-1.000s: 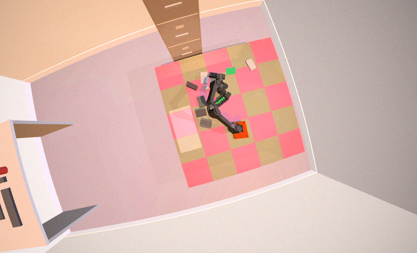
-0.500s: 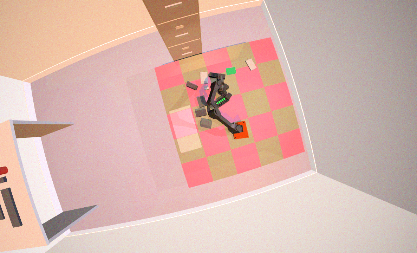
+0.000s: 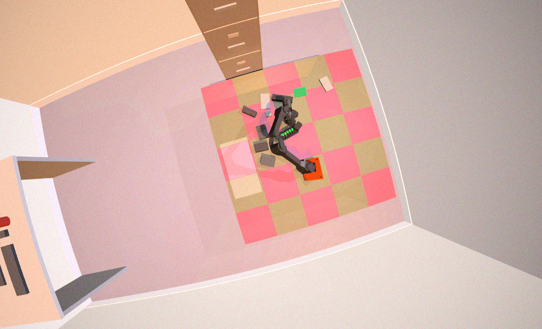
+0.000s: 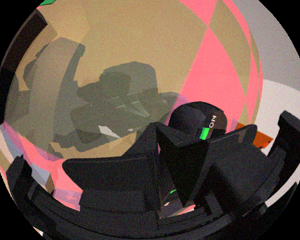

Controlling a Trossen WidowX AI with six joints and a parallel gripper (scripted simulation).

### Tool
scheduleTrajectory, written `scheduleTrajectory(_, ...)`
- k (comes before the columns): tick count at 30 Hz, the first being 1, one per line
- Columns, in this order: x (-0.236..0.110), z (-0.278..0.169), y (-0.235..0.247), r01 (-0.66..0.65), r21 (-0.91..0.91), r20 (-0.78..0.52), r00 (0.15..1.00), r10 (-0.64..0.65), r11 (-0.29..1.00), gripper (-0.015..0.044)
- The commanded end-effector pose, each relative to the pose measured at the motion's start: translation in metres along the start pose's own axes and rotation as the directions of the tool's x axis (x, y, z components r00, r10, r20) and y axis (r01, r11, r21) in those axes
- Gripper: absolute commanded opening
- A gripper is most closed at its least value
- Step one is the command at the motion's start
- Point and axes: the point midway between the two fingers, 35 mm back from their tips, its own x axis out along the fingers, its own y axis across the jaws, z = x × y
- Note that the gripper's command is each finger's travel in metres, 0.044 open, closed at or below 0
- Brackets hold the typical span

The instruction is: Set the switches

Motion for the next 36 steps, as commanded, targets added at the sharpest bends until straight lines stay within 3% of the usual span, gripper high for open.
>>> scheduleTrajectory(1, -0.004, 0.001, 0.004, 0.000, 0.000, -0.001, 1.000, 0.000, 1.000, 0.0000)
scheduleTrajectory(12, -0.064, 0.004, 0.044, 0.018, 0.008, -0.012, 1.000, -0.018, 1.000, 0.0000)
scheduleTrajectory(18, -0.066, 0.002, 0.043, 0.009, 0.015, -0.010, 1.000, -0.009, 1.000, 0.0000)
scheduleTrajectory(36, -0.078, -0.054, 0.006, -0.237, 0.188, 0.059, 0.971, 0.230, 0.953, 0.0000)
